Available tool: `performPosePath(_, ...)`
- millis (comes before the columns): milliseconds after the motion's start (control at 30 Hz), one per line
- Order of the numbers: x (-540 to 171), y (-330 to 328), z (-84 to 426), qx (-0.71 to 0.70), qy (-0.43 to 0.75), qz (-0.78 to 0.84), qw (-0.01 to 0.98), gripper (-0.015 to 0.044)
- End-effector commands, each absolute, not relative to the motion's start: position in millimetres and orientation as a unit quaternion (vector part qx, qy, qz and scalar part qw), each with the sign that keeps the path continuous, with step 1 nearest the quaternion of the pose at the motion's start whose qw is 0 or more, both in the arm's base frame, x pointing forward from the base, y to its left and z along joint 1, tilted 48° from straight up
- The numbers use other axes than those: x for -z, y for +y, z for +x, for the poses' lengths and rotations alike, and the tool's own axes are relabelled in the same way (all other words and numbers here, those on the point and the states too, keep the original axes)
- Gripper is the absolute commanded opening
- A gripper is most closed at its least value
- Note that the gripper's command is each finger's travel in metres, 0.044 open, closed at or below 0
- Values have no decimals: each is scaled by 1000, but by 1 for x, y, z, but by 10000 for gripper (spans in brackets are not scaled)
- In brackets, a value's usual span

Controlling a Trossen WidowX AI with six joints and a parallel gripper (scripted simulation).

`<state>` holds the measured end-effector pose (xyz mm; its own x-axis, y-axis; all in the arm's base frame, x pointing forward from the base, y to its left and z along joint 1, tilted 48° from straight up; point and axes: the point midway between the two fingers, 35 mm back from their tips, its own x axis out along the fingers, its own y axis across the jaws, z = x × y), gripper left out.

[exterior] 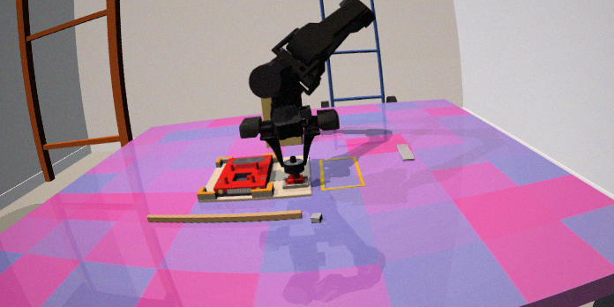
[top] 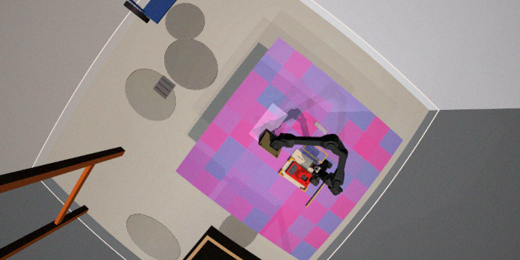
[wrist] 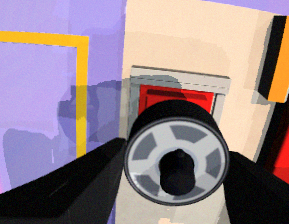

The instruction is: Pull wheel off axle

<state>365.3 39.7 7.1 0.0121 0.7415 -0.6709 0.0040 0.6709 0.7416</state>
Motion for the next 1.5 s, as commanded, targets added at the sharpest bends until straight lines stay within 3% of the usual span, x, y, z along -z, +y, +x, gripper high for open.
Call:
performPosePath(0,-16,25,364,-273,639,299,654,0)
performPosePath(1467,-32,7,364,-273,638,300,655,0)
